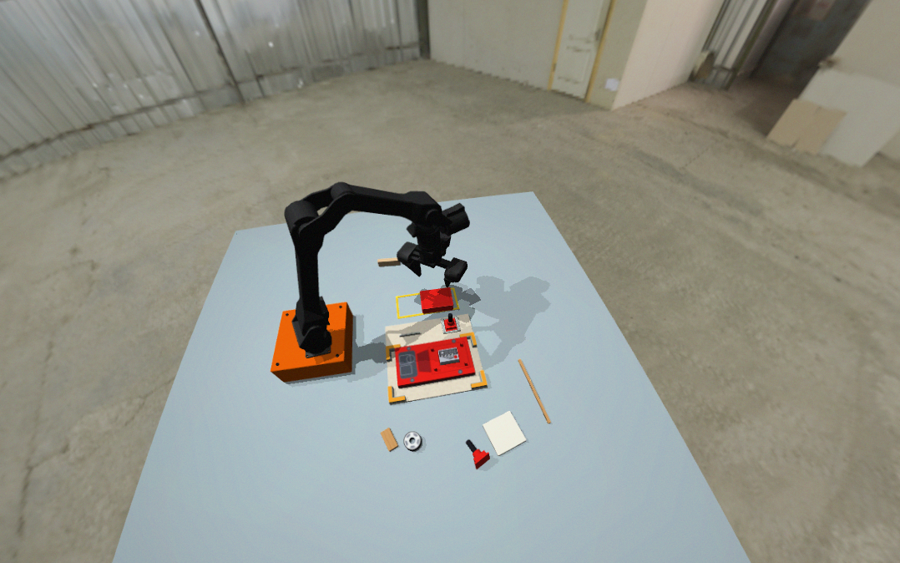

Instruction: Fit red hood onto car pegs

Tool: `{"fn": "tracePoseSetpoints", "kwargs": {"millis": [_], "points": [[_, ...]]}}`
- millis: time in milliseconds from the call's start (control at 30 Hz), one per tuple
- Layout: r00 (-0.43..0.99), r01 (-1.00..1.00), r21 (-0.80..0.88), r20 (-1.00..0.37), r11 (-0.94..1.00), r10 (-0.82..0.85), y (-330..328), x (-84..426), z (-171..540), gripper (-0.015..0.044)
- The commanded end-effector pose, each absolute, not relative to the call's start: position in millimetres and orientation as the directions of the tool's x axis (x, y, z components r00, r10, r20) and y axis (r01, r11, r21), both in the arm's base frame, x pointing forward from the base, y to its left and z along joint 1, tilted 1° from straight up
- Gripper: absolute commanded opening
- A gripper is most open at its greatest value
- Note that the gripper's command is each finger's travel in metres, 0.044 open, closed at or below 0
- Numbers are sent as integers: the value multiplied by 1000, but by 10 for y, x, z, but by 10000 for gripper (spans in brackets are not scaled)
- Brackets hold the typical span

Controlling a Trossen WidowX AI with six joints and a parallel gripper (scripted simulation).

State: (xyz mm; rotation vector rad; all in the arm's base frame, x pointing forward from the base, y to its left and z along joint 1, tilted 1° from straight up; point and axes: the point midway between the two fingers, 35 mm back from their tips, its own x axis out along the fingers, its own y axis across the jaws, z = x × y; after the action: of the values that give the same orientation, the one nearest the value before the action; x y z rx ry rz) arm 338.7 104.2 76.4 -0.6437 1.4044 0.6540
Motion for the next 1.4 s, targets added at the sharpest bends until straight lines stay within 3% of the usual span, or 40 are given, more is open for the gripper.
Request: {"fn": "tracePoseSetpoints", "kwargs": {"millis": [0,267,1367], "points": [[37,-407,6,-999,913,24,1008,3397,636,440],[36,102,26,-999,994,22,978,3421,565,440],[36,114,26,-999,993,22,983,3435,413,440]]}}
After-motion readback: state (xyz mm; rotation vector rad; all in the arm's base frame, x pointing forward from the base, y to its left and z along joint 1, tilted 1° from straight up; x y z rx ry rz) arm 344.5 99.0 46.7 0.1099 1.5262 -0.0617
